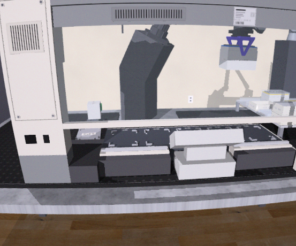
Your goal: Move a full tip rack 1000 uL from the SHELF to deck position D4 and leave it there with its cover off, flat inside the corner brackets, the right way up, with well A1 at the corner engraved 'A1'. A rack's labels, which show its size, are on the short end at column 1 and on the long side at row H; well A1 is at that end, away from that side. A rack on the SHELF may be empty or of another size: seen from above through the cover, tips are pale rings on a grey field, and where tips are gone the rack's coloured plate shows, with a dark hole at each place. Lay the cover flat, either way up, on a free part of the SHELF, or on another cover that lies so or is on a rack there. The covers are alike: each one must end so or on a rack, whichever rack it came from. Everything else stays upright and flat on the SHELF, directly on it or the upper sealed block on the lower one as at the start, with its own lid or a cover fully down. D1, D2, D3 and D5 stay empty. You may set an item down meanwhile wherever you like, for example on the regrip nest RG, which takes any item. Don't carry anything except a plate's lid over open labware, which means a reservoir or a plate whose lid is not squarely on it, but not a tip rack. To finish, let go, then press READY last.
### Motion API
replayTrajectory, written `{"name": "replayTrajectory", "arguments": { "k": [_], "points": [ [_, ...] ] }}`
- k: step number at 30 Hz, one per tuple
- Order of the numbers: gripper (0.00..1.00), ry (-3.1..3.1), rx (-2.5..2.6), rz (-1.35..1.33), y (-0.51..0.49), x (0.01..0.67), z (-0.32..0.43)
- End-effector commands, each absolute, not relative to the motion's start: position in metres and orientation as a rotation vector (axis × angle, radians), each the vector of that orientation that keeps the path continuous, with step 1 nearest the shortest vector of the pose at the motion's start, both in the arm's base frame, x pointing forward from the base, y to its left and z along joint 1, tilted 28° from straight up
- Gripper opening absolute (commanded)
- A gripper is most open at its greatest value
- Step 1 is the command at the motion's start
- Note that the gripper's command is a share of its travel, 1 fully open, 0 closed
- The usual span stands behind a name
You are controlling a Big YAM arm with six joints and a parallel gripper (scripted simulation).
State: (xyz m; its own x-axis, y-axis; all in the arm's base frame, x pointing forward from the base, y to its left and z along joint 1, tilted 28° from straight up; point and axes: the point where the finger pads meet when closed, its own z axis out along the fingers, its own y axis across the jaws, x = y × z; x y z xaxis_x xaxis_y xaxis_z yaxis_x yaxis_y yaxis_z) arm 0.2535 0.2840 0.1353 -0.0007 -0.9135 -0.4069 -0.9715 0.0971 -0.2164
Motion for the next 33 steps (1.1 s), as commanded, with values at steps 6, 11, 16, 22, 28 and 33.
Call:
{"name": "replayTrajectory", "arguments": {
  "k": [6, 11, 16, 22, 28, 33],
  "points": [
    [0.00, 1.880, -1.816, 0.156, 0.260, 0.263, 0.141],
    [0.00, 1.880, -1.817, 0.153, 0.237, 0.262, 0.130],
    [0.00, 1.881, -1.819, 0.150, 0.214, 0.262, 0.118],
    [0.00, 1.882, -1.820, 0.148, 0.196, 0.261, 0.109],
    [0.00, 1.885, -1.823, 0.144, 0.168, 0.260, 0.095],
    [0.00, 1.885, -1.824, 0.140, 0.146, 0.260, 0.084]
  ]
}}
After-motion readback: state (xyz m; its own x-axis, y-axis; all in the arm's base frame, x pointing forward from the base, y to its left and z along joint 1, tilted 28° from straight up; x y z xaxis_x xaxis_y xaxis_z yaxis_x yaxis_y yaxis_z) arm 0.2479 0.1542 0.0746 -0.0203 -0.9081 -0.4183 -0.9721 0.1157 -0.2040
